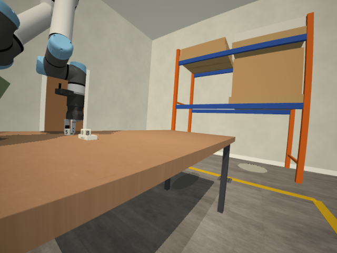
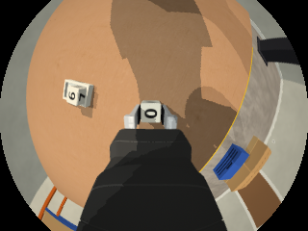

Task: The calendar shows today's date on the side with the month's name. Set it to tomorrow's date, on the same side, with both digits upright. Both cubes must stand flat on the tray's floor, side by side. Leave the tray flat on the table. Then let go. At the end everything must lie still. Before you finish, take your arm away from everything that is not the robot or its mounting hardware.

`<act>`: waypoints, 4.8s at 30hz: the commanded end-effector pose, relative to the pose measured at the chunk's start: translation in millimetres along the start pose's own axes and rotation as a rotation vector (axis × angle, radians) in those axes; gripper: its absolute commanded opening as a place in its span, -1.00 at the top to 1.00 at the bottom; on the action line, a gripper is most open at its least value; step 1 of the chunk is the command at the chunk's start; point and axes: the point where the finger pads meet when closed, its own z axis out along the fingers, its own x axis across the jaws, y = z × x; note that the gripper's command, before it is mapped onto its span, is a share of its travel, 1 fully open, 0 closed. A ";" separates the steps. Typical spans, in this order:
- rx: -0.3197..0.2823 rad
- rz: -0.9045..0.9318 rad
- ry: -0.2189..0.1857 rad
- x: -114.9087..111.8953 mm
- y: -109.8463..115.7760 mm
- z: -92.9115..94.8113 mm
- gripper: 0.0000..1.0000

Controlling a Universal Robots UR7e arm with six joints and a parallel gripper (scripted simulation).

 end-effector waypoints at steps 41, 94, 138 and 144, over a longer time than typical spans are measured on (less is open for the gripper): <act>-0.001 0.000 0.000 0.2 0.0 -23.2 -0.74; -0.003 -0.002 -0.002 -0.7 2.1 -90.6 -1.00; 0.000 0.485 -0.002 3.1 -6.0 -86.3 -1.00; 0.000 0.636 -0.002 3.8 -6.6 -85.3 -1.00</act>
